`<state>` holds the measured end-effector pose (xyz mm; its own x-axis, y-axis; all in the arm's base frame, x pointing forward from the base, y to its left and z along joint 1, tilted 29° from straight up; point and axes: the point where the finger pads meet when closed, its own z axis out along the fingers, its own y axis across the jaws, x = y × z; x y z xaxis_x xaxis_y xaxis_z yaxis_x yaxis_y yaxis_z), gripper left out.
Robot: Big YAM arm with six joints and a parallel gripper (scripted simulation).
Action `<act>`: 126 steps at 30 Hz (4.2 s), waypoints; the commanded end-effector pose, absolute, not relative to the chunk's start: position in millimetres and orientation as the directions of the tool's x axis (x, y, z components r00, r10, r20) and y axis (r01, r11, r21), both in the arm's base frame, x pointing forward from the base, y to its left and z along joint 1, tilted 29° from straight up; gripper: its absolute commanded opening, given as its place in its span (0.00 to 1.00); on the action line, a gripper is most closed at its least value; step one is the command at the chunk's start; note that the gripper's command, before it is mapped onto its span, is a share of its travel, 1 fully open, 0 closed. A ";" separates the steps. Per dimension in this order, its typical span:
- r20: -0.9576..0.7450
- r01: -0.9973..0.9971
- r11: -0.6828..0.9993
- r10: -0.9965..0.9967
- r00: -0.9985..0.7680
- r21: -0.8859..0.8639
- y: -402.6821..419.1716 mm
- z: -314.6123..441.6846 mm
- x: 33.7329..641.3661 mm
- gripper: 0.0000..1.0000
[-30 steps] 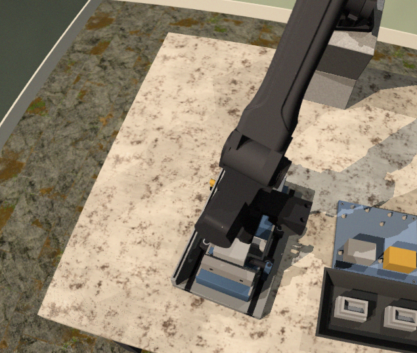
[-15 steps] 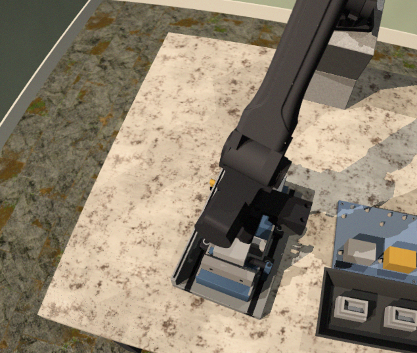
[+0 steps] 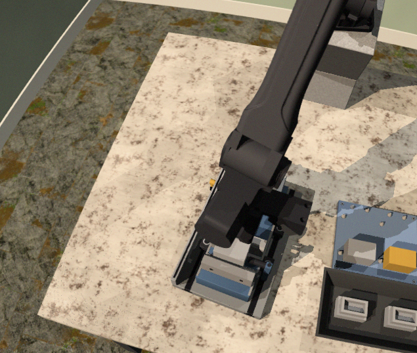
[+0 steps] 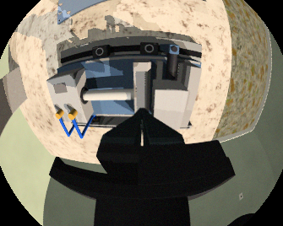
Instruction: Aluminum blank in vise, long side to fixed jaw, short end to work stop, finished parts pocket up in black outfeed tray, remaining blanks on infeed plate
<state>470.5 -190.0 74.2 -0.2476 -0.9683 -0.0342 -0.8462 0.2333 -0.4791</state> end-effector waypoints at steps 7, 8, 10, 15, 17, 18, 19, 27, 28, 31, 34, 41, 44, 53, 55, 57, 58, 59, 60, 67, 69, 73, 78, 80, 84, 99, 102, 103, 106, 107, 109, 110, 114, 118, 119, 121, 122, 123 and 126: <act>-0.032 -0.830 0.237 -0.966 -0.257 -0.505 -193.9 92.5 482.8 0.00; -0.033 -0.830 0.238 -0.966 -0.257 -0.505 -194.0 92.3 482.8 0.00; -0.033 -0.830 0.238 -0.966 -0.257 -0.504 -194.1 91.9 482.9 0.00; -0.033 -0.830 0.238 -0.966 -0.257 -0.505 -194.3 91.6 483.1 0.00; -0.033 -0.830 0.238 -0.966 -0.257 -0.505 -194.4 91.5 483.2 0.00; -0.033 -0.830 0.238 -0.966 -0.257 -0.505 -194.5 91.5 483.2 0.00; -0.033 -0.830 0.238 -0.966 -0.257 -0.505 -194.5 91.4 483.3 0.00; -0.033 -0.830 0.238 -0.966 -0.257 -0.505 -194.6 91.3 483.4 0.00; -0.033 -0.830 0.238 -0.966 -0.257 -0.505 -194.6 91.3 483.4 0.00; -0.033 -0.830 0.238 -0.966 -0.257 -0.505 -194.6 91.2 483.4 0.00; -0.033 -0.830 0.238 -0.966 -0.257 -0.505 -194.6 91.2 483.4 0.00; -0.032 -0.830 0.238 -0.966 -0.257 -0.505 -194.7 91.2 483.4 0.00; -0.032 -0.830 0.238 -0.966 -0.257 -0.505 -194.7 91.2 483.5 0.00; -0.033 -0.831 0.239 -0.966 -0.258 -0.503 -194.9 90.4 483.5 0.00; -0.033 -0.832 0.240 -0.966 -0.258 -0.500 -195.1 89.7 483.5 0.00; -0.034 -0.833 0.240 -0.966 -0.258 -0.498 -195.2 88.8 483.4 0.00; -0.034 -0.834 0.240 -0.966 -0.258 -0.497 -195.3 88.3 483.4 0.00; -0.034 -0.834 0.241 -0.965 -0.258 -0.496 -195.3 87.9 483.3 0.00; -0.034 -0.835 0.241 -0.965 -0.258 -0.495 -195.4 87.5 483.2 0.00; -0.035 -0.837 0.242 -0.965 -0.259 -0.491 -194.9 84.7 481.8 0.00; -0.035 -0.837 0.242 -0.965 -0.259 -0.490 -194.8 84.1 481.5 0.00; -0.035 -0.838 0.243 -0.965 -0.259 -0.489 -194.7 83.4 481.2 0.00; -0.035 -0.838 0.243 -0.965 -0.259 -0.489 -194.7 82.9 481.0 0.00; -0.035 -0.838 0.243 -0.965 -0.259 -0.488 -194.7 82.8 480.9 0.00; -0.035 -0.838 0.243 -0.965 -0.259 -0.488 -194.6 82.8 480.9 0.00; -0.035 -0.838 0.243 -0.965 -0.259 -0.488 -194.6 82.5 480.8 0.00; -0.035 -0.838 0.243 -0.965 -0.259 -0.488 -194.6 82.4 480.9 0.00; -0.036 -0.838 0.243 -0.965 -0.259 -0.488 -194.6 82.2 480.9 0.00; -0.036 -0.839 0.243 -0.965 -0.259 -0.488 -194.7 81.4 481.3 0.00; -0.036 -0.838 0.243 -0.965 -0.259 -0.488 -194.7 81.2 481.5 0.00; -0.035 -0.838 0.242 -0.965 -0.259 -0.489 -194.9 80.9 482.1 0.00; -0.035 -0.837 0.242 -0.965 -0.259 -0.490 -195.0 81.0 482.5 0.00; -0.034 -0.834 0.240 -0.966 -0.258 -0.497 -195.4 81.8 484.7 0.00; -0.033 -0.832 0.239 -0.966 -0.257 -0.500 -195.6 81.6 485.9 0.00; -0.033 -0.832 0.239 -0.966 -0.257 -0.500 -195.6 81.2 486.4 0.00; -0.033 -0.832 0.238 -0.966 -0.257 -0.501 -195.7 80.4 487.5 0.00; -0.033 -0.832 0.238 -0.966 -0.256 -0.502 -195.7 80.0 488.0 0.00; -0.033 -0.831 0.237 -0.966 -0.256 -0.502 -195.7 79.6 488.6 0.00; -0.033 -0.831 0.236 -0.966 -0.255 -0.503 -195.5 78.4 490.0 0.00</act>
<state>473.6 -191.4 69.9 -0.2482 -0.9681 -0.0349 -0.8480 0.2345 -0.4753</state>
